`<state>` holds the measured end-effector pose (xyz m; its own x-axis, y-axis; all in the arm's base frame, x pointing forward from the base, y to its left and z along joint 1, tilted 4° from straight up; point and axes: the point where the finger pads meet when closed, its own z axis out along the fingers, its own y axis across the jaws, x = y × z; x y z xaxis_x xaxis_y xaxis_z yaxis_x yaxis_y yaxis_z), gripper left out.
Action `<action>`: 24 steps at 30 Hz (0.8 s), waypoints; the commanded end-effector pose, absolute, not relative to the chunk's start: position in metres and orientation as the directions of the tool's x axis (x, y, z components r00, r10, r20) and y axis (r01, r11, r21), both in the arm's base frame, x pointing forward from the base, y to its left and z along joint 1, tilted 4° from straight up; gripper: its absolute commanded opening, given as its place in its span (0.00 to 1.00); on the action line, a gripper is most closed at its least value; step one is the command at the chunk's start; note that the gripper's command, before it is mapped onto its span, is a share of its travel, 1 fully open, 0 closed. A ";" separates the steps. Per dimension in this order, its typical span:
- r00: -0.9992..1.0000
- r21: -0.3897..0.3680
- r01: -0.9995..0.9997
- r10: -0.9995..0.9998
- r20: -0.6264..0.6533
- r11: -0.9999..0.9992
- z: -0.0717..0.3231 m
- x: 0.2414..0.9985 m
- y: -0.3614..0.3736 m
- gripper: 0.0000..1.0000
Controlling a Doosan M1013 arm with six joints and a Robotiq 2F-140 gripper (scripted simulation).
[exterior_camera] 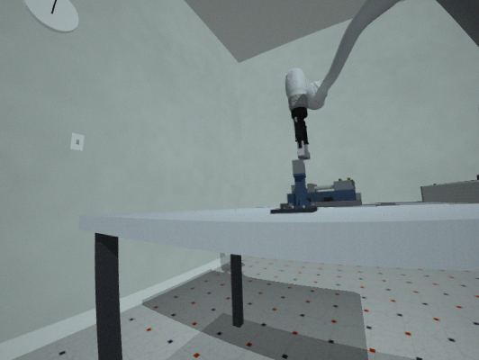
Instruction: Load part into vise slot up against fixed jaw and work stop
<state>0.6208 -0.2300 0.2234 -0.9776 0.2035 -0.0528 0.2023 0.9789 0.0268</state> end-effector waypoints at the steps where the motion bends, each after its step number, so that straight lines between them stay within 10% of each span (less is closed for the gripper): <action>1: -0.978 0.036 0.200 0.202 -0.053 0.979 0.225 0.623 -0.229 0.00; 24: -0.978 0.036 0.200 0.202 -0.053 0.979 0.220 0.623 -0.229 0.00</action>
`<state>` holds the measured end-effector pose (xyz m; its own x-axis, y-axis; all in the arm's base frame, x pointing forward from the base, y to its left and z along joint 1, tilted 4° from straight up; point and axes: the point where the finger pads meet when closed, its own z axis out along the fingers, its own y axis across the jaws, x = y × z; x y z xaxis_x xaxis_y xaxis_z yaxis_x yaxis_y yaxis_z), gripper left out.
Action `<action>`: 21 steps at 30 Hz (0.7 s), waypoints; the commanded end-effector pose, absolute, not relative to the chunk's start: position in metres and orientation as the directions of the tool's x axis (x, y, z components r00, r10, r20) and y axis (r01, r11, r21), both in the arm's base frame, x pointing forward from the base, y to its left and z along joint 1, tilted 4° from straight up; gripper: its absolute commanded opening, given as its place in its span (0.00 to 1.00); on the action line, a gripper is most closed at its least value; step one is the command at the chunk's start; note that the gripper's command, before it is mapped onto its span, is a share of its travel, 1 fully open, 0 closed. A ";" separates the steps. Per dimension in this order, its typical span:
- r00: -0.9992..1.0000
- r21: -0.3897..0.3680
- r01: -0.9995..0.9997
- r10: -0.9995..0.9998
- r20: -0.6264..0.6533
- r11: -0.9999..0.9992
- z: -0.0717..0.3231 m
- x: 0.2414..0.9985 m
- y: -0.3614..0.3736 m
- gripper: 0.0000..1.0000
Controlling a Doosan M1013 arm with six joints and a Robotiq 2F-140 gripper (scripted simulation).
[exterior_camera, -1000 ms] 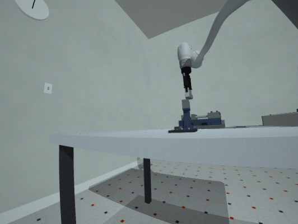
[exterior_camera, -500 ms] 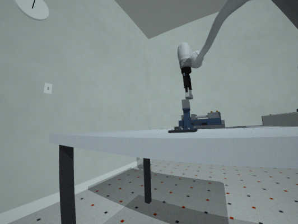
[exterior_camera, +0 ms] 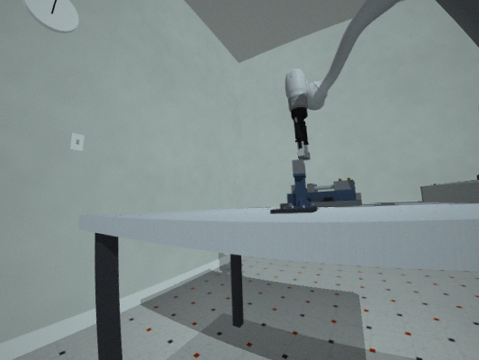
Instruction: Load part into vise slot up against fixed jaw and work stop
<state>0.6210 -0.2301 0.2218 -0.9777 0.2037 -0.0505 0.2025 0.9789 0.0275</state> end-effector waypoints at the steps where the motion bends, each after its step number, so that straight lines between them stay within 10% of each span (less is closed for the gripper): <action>1: -0.978 0.036 0.200 0.202 -0.053 0.979 0.219 0.623 -0.229 0.00; 21: -0.978 0.036 0.200 0.202 -0.053 0.979 0.194 0.626 -0.229 0.00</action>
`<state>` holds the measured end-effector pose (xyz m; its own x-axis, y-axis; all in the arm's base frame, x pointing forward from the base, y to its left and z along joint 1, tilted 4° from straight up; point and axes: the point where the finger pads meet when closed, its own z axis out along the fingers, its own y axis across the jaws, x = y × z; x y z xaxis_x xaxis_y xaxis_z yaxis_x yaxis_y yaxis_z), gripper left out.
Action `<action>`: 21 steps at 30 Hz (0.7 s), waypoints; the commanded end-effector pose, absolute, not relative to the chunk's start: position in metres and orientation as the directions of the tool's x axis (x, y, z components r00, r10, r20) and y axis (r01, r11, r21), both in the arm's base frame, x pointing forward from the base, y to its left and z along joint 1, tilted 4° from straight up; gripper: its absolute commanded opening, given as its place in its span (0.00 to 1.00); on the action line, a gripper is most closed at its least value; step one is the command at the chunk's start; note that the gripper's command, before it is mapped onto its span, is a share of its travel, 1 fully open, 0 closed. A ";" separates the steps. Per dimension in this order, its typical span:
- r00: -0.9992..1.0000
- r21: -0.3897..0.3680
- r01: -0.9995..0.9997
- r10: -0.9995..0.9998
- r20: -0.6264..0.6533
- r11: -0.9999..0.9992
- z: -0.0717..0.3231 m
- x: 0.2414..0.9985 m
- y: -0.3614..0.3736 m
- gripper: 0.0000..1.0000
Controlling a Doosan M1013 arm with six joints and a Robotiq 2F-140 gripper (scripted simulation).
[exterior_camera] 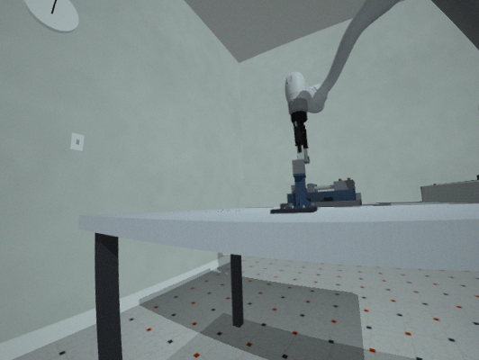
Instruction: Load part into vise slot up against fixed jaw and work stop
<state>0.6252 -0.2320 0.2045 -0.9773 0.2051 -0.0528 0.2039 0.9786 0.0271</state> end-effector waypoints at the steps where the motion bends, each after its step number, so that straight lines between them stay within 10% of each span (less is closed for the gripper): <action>1: -0.978 0.036 0.200 0.202 -0.053 0.979 0.194 0.626 -0.229 0.00; 21: -0.978 0.036 0.200 0.202 -0.053 0.979 0.162 0.629 -0.228 0.00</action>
